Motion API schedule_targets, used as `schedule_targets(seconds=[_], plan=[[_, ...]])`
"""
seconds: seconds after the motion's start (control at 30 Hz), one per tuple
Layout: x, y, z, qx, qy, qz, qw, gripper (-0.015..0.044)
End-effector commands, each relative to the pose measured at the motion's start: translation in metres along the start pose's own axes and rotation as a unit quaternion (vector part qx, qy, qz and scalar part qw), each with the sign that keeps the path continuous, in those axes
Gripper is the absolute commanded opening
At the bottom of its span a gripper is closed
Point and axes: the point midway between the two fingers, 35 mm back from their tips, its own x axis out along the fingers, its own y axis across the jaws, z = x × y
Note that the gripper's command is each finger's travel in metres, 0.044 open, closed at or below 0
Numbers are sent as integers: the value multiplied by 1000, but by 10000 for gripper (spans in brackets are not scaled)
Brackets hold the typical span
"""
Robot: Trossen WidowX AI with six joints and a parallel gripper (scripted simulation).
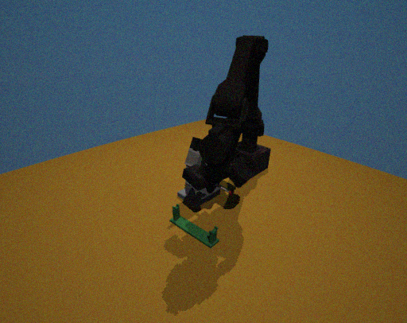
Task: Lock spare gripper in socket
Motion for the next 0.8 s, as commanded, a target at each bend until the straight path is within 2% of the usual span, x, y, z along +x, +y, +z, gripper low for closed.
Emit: schedule_targets(seconds=[0.0, 0.77], plan=[[1, 1, -3, -2, 2, 0, 1000, 0], [5, 0, -17, -1, 2, -1, 1000, 0]])
